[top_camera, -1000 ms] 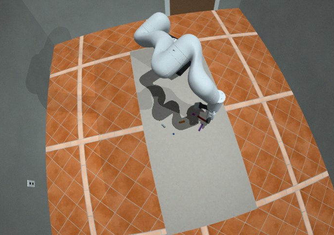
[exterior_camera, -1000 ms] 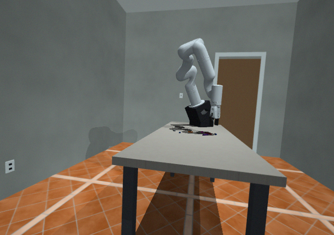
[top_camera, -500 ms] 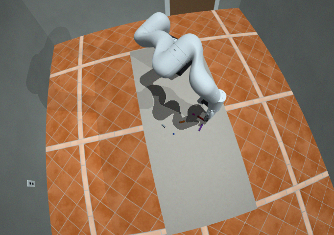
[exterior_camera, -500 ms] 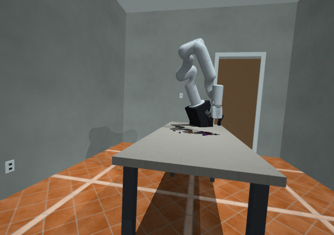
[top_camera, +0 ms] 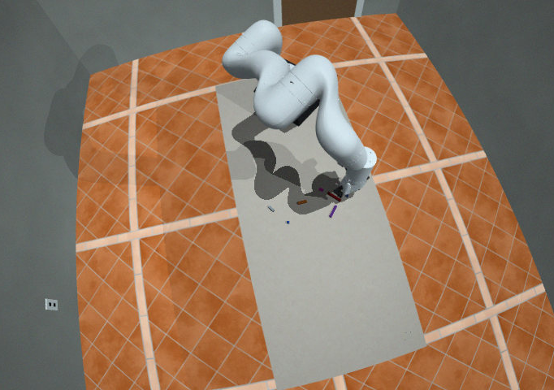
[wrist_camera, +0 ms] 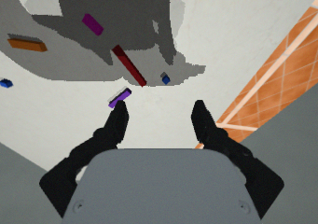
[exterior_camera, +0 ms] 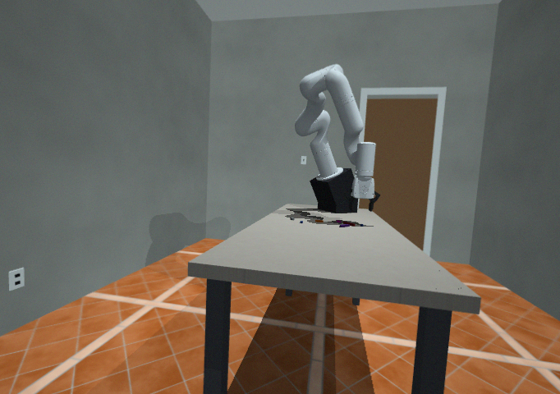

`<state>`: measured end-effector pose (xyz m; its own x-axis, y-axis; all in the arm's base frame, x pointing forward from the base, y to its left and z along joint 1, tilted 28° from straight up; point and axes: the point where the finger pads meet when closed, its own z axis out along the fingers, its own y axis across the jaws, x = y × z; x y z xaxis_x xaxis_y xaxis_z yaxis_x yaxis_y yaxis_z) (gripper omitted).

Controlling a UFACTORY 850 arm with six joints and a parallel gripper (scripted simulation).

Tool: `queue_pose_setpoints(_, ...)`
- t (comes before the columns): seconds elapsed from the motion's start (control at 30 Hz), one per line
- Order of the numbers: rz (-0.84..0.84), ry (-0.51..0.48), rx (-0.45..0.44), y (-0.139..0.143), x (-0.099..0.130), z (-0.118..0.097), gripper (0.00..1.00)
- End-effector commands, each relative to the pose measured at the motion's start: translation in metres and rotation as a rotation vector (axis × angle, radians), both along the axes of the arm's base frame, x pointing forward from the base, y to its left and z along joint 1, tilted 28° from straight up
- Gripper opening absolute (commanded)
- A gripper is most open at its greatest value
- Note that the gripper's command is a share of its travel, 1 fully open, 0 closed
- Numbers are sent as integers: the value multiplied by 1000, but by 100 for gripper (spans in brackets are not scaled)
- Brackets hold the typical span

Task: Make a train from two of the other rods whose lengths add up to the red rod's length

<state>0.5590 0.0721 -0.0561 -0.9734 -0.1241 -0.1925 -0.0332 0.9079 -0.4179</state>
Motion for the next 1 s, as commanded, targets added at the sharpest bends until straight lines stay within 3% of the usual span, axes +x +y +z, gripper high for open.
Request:
queue_pose_setpoints(0.0,-133,-93,42,2,0,0,100)
queue_pose_setpoints(0.63,-604,-303,170,9,-4,-3,100)
queue_pose_setpoints(0.97,-704,-348,197,11,-4,-4,100)
